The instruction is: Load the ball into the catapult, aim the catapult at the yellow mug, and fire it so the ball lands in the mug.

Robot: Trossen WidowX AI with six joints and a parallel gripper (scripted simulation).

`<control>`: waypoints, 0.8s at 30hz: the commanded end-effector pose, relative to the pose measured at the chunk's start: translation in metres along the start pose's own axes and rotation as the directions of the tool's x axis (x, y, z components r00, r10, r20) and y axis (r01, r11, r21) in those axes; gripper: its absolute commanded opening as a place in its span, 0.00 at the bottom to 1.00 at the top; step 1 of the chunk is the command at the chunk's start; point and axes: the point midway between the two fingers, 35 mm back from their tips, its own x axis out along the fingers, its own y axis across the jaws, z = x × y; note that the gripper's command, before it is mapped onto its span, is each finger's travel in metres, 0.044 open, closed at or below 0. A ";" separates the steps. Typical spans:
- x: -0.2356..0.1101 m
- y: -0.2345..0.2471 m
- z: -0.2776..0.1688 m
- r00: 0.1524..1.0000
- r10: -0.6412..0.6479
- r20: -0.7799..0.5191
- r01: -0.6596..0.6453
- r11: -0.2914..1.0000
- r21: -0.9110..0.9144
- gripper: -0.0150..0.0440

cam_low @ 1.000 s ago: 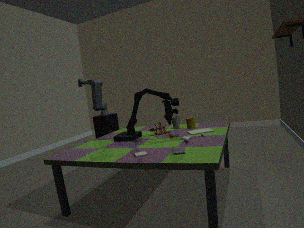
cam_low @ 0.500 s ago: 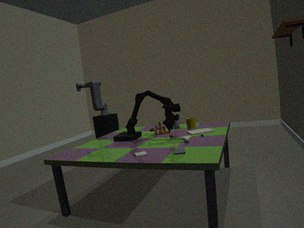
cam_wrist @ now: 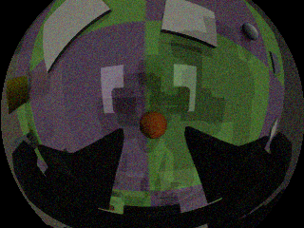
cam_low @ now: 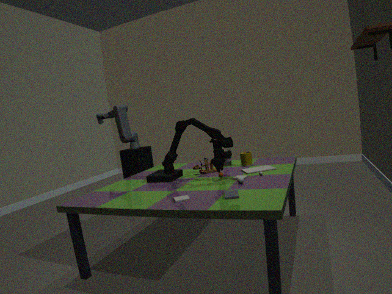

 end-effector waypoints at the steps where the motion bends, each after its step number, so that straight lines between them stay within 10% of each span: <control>1: 0.010 0.000 -0.002 1.000 -0.002 -0.013 0.002 1.000 0.004 0.76; 15: 0.030 0.000 -0.003 1.000 -0.002 -0.013 0.002 1.000 0.004 0.76; 24: 0.030 0.000 -0.003 1.000 -0.002 -0.013 0.002 1.000 0.004 0.50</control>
